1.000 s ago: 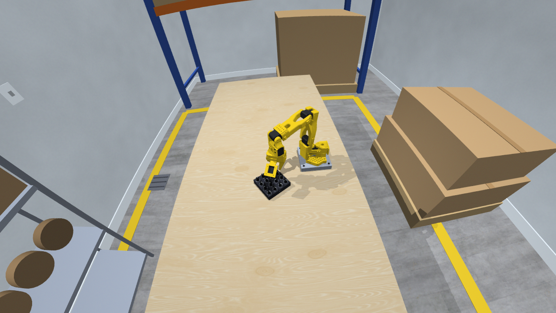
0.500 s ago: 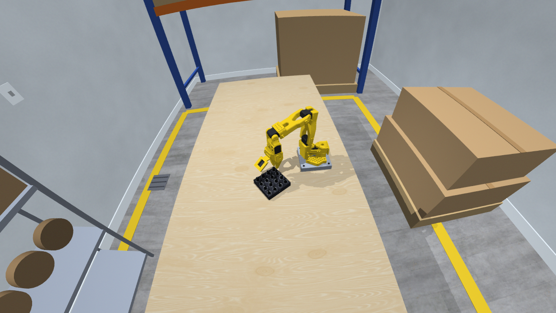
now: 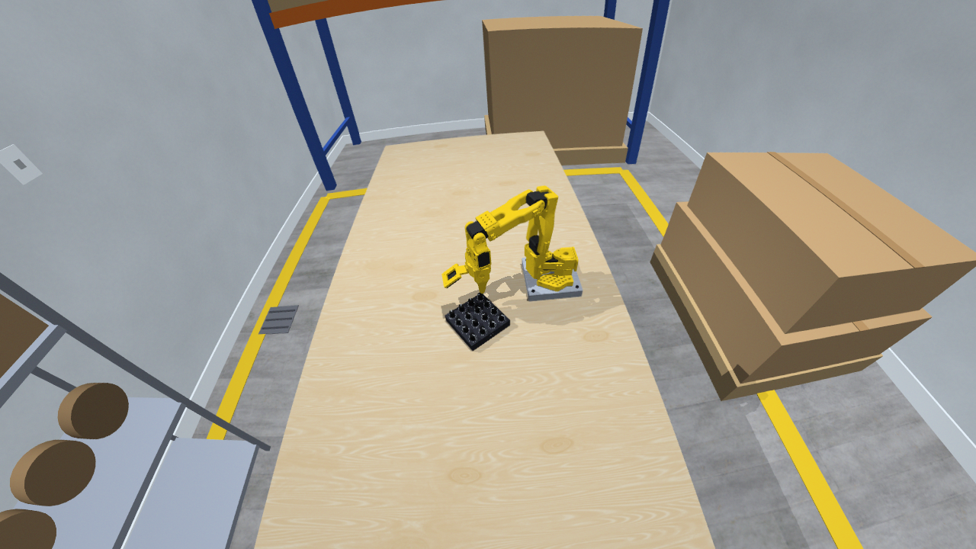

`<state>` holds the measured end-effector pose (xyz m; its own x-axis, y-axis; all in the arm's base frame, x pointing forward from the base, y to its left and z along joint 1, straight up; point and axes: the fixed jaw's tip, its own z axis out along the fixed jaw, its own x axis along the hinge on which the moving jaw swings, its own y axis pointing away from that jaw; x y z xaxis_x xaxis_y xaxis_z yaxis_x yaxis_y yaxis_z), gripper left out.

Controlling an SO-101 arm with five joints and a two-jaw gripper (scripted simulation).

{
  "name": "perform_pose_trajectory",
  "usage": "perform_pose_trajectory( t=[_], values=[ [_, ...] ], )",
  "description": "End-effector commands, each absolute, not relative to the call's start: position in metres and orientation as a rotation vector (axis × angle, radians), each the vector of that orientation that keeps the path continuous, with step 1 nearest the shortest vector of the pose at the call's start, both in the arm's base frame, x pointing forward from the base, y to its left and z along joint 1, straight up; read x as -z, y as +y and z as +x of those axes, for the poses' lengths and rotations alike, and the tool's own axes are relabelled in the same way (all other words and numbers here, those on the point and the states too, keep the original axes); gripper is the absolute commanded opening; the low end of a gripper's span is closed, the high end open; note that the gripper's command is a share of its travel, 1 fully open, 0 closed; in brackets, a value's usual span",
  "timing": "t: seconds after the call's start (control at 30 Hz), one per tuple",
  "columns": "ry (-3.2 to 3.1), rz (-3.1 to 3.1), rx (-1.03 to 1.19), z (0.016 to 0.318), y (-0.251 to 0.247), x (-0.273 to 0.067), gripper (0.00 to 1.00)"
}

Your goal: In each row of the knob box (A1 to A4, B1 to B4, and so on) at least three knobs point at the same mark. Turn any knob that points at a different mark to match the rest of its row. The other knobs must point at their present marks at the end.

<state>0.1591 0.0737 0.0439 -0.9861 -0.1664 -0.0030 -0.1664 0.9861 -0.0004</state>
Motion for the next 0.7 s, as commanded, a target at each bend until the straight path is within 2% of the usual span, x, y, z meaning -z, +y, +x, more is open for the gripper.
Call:
perform_pose_trajectory(
  t=[0.0, 0.67],
  values=[
    [3.141, -0.097, 0.000, 0.1581, 0.0697, -0.0446, 0.09],
    [3.133, 0.239, 0.000, 0.1616, 0.0647, -0.0446, 0.10]
  ],
)
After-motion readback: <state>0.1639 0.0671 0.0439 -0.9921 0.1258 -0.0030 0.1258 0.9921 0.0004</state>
